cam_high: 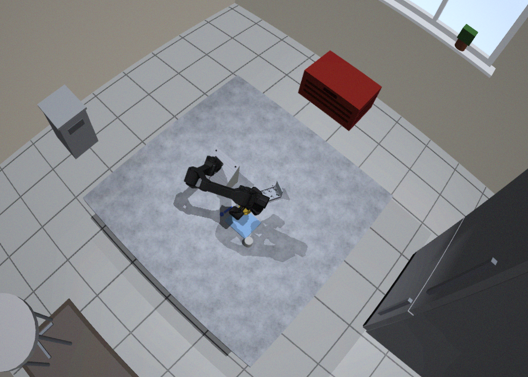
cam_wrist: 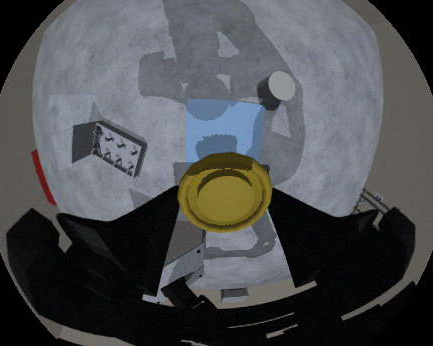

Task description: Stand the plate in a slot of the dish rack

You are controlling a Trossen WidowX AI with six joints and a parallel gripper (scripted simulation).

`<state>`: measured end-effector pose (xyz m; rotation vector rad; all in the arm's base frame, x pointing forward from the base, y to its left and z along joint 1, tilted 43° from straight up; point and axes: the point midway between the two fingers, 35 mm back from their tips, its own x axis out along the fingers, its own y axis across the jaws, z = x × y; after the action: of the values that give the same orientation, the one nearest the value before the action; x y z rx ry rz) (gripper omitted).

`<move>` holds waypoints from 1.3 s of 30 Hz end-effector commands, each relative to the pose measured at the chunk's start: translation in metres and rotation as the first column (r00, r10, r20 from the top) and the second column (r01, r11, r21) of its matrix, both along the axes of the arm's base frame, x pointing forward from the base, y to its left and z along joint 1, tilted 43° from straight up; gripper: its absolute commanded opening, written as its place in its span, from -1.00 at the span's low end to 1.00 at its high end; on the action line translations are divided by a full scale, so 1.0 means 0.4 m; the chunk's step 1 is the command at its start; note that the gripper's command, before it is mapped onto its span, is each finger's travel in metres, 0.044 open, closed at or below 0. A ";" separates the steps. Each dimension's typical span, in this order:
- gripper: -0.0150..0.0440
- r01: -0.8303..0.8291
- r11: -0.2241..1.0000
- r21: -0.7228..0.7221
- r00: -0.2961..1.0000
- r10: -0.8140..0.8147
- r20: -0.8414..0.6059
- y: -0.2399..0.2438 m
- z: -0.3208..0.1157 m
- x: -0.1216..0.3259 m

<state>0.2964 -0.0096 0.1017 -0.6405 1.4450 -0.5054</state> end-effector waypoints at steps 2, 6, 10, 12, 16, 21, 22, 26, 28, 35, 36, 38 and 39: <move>-0.49 0.002 1.000 -0.003 1.000 -0.002 0.004 0.045 0.046 -0.004; -0.49 0.004 1.000 -0.008 1.000 -0.004 0.004 0.066 0.069 -0.007; -0.49 0.020 1.000 -0.004 1.000 -0.020 0.019 0.078 0.060 -0.010; -0.49 0.063 0.998 0.007 0.996 -0.064 0.059 0.109 0.032 -0.018; -0.49 0.159 0.987 0.032 0.976 -0.162 0.144 0.173 -0.027 -0.044; -0.49 0.276 0.959 0.067 0.926 -0.284 0.248 0.244 -0.098 -0.090; -0.49 0.299 0.951 0.074 0.913 -0.308 0.268 0.256 -0.112 -0.101; -0.49 0.332 0.939 0.085 0.891 -0.342 0.298 0.274 -0.132 -0.118; -0.49 0.332 0.939 0.085 0.891 -0.342 0.298 0.274 -0.132 -0.118; -0.49 0.325 0.941 0.094 0.910 -0.338 0.238 0.263 -0.149 -0.120; -0.49 0.322 0.942 0.098 0.917 -0.336 0.214 0.259 -0.157 -0.120; -0.49 0.315 0.943 0.109 0.929 -0.330 0.166 0.251 -0.170 -0.122; -0.49 0.311 0.943 0.116 0.935 -0.326 0.142 0.247 -0.177 -0.123</move>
<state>0.2493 0.0939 0.0400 -0.2777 1.3473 -0.7665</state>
